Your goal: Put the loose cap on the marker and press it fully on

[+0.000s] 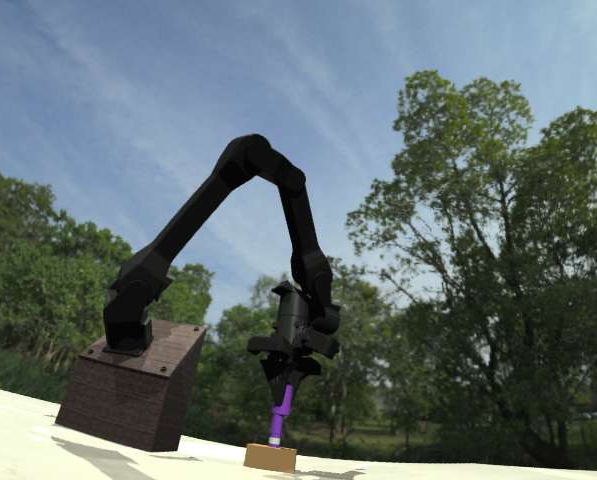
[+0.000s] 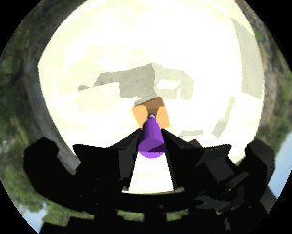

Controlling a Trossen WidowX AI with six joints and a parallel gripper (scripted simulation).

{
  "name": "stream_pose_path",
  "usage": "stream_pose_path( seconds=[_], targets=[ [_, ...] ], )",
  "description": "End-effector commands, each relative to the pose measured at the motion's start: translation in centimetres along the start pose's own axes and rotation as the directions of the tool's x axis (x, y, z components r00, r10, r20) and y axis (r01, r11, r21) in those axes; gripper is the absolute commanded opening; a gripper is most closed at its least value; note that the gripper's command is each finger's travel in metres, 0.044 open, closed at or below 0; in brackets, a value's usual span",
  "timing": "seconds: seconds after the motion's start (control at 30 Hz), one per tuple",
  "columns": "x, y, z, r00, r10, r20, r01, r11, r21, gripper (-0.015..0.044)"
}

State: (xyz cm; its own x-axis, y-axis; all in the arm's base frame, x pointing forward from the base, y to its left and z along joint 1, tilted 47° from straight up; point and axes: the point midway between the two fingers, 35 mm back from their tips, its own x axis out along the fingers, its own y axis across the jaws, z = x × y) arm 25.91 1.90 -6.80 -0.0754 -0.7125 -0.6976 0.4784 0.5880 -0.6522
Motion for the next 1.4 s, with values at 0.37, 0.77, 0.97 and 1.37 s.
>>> stream_pose_path(
  seconds=[0.37, 0.77, 0.97, 1.37],
  targets=[
    [3.4, -0.3, -0.2, 1.000, -0.015, -0.006, 0.015, 1.000, 0.000, 0.0000],
    [5.1, -0.3, 0.1, 1.000, -0.016, -0.006, 0.016, 1.000, 0.000, 0.0000],
    [6.0, -0.3, 0.5, 1.000, -0.016, -0.005, 0.016, 1.000, 0.000, 0.0000],
    [7.0, -0.3, 0.9, 1.000, -0.017, -0.005, 0.017, 1.000, 0.000, 0.0000]
  ],
)
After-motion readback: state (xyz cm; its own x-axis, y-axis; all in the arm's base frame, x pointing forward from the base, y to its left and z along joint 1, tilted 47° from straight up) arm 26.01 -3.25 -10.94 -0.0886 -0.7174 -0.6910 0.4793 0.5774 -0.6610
